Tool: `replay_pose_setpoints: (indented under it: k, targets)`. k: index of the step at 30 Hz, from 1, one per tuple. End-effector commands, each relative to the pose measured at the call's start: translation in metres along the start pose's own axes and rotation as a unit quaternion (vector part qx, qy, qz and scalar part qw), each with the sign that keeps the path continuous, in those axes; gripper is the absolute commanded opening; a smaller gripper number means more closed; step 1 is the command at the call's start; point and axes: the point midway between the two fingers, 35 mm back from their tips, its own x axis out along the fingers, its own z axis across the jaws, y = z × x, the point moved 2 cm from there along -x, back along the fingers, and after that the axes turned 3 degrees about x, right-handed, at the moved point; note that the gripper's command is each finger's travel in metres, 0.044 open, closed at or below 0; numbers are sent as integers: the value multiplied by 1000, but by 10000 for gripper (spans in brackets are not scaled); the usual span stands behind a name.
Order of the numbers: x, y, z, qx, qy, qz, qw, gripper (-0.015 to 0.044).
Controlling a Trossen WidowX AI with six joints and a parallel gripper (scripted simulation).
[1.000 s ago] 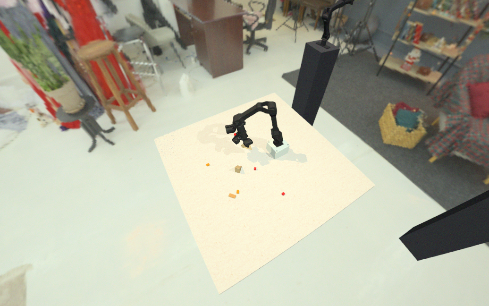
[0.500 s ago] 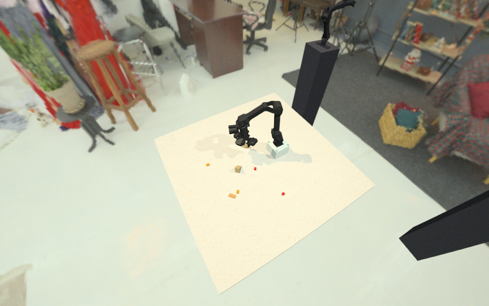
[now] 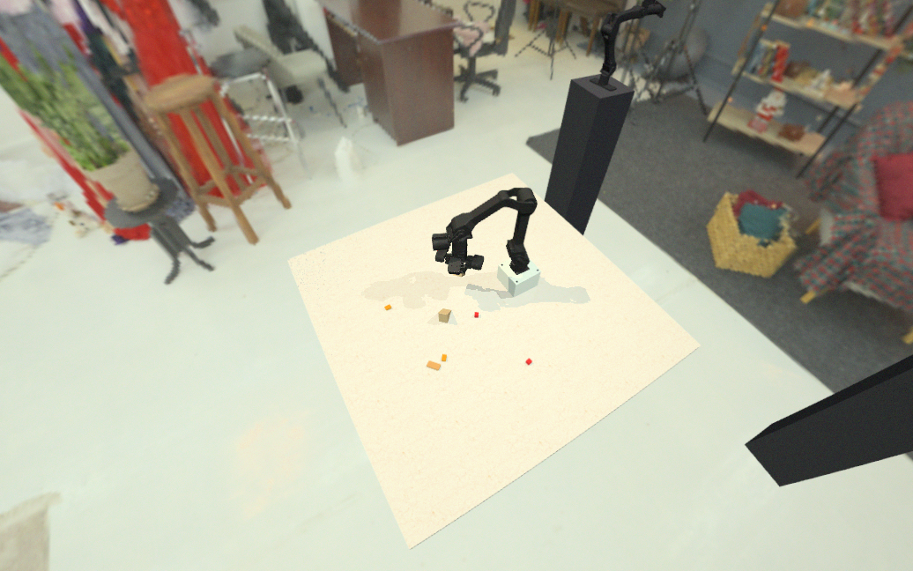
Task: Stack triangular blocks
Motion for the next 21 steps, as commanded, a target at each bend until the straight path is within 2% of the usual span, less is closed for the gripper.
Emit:
replay_pose_setpoints:
  k: [1,21]
  targets:
    - [1,1,2,-16,4,4,1000,0]
    - [-40,-64,-12,-16,4,2,1000,0]
